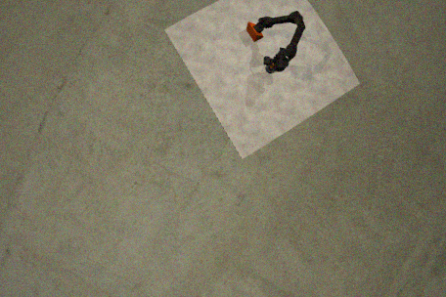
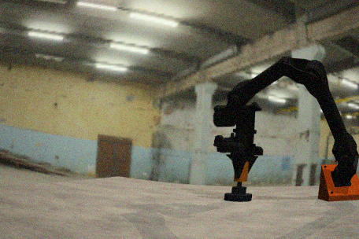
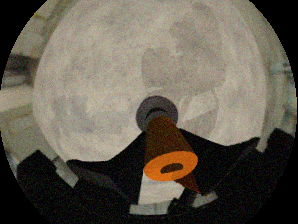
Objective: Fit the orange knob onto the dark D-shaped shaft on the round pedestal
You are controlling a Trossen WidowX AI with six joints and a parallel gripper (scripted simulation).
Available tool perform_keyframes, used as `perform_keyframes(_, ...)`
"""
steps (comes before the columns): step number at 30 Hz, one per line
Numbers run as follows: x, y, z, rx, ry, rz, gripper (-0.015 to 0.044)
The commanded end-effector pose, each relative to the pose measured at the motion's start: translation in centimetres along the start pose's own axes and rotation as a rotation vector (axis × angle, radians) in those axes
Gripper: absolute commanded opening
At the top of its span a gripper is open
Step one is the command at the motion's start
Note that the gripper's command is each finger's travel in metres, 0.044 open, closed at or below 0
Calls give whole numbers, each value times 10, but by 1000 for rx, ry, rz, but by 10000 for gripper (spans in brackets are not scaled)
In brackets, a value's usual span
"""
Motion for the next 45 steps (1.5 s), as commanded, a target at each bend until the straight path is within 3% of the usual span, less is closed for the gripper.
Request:
perform_keyframes(1, 0, 0, 0, -3, 7, 2, 0)
perform_keyframes(45, 1, -3, 0, -3, -64, 2, 0)
Point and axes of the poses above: the point midway between the two fingers, 35 mm back from their tips, its own y axis back along the fingers, its own x axis across the jaws, z = x × y, the point moved 10 cm from there along y, back along the fingers, and after that the axes turned 7 degrees about -y, right-handed, at the moved point
